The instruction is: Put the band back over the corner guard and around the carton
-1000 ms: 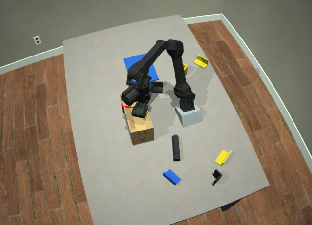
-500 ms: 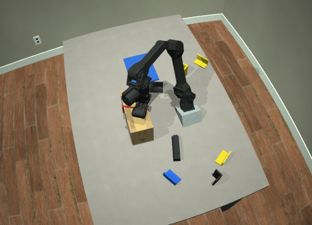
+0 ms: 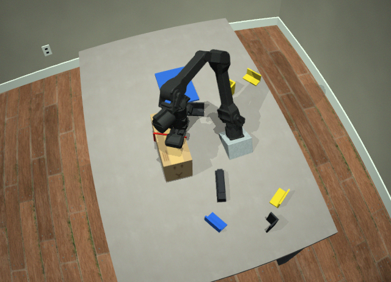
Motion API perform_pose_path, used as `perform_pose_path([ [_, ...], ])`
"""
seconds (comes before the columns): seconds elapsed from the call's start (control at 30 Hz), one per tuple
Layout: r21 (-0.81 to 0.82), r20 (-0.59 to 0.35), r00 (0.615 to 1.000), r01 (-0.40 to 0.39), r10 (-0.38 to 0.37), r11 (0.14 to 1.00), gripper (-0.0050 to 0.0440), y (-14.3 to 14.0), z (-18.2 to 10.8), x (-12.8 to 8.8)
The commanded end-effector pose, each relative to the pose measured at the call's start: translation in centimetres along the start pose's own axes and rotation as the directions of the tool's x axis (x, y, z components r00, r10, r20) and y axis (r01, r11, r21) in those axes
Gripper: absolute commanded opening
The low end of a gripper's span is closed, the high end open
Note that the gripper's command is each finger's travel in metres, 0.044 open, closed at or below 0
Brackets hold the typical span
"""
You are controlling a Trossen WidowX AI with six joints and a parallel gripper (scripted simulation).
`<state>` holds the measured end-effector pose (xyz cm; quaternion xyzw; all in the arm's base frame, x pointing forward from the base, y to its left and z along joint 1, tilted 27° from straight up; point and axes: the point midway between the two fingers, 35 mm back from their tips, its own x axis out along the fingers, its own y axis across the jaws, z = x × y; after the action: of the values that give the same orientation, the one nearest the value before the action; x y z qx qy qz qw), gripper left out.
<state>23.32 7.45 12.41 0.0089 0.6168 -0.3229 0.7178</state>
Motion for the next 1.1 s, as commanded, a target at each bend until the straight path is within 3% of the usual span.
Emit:
perform_pose_path([
  [0.0,0.001,0.000,1.000,-0.002,0.002,1.000,0.0000,0.0,0.0,0.0],
  [0.2,0.001,0.000,1.000,-0.002,0.002,1.000,0.0000,0.0,0.0,-0.1],
  [0.43,-0.003,0.002,1.000,0.000,0.000,1.000,0.0000,0.0,0.0,-2.4],
  [0.83,-0.003,0.002,1.000,0.000,0.000,1.000,0.0000,0.0,-0.1,-2.5],
  [1.07,-0.003,0.002,1.000,-0.001,0.001,1.000,0.0000,-1.6,-2.9,-2.5],
])
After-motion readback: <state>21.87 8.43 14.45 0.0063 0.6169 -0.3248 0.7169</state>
